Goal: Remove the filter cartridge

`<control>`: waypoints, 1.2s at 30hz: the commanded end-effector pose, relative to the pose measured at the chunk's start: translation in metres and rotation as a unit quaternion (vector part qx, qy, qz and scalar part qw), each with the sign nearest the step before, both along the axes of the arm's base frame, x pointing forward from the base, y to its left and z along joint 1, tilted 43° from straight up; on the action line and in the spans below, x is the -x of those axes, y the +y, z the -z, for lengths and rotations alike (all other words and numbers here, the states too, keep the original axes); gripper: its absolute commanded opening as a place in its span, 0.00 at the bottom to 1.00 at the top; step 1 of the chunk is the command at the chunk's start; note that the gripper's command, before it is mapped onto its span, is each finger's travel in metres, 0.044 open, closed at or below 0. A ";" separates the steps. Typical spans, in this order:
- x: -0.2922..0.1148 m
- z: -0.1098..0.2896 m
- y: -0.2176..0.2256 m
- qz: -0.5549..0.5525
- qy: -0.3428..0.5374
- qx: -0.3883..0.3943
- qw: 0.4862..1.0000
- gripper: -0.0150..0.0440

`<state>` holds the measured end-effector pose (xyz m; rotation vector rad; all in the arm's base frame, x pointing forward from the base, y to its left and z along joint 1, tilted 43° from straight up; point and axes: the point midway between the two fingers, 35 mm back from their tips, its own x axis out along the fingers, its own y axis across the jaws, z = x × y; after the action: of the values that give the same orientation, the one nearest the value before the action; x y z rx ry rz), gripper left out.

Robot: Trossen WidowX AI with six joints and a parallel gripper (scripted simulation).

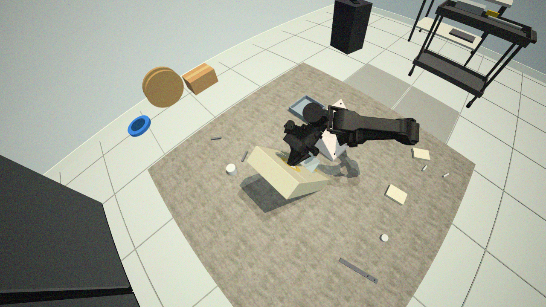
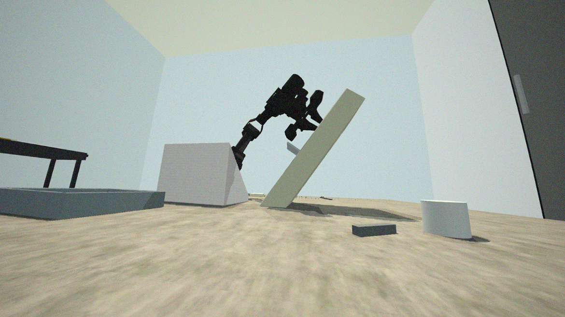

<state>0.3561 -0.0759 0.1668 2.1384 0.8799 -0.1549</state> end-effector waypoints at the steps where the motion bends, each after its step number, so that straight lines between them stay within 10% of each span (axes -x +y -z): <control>1: -0.002 0.001 0.003 0.030 0.045 -0.058 0.997 0.25; 18: -0.002 0.001 0.002 0.139 0.198 -0.271 0.932 0.25; 36: 0.042 -0.019 -0.032 0.120 0.176 -0.229 0.950 0.25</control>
<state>0.3270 -0.0963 0.1799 2.7190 0.9388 -0.5131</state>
